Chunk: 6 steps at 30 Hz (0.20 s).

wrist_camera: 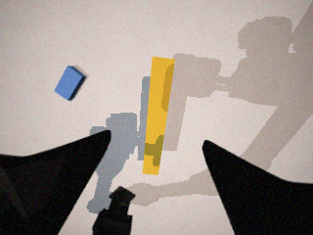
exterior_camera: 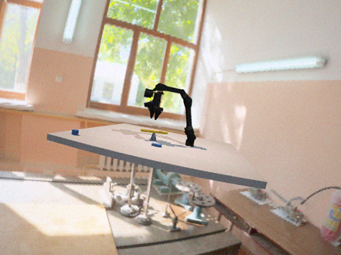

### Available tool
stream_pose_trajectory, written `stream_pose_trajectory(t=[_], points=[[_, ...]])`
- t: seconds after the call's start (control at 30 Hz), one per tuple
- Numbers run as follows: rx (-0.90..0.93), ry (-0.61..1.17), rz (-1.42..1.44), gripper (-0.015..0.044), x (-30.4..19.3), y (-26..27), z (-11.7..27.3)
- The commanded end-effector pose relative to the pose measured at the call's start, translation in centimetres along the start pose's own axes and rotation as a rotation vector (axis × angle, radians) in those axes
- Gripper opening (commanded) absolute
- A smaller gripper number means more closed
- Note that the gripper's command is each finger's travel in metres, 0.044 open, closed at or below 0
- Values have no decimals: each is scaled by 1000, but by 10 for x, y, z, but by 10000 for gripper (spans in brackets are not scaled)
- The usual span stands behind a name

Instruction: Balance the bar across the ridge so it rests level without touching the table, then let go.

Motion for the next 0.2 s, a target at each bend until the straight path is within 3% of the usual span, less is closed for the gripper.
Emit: stream_pose_trajectory(t=[0.0,0.17], points=[[1,2,0,440,0,0,0],[1,2,0,440,0,0,0]])
Point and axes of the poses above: the point midway between the two fingers, 35 mm back from their tips, its own z axis back along the fingers, its own y axis across the jaws, x = y × z, the point moved 8 cm from there along z, back along the fingers, and after that the axes turned 7 degrees about z, right-handed, at the moved point
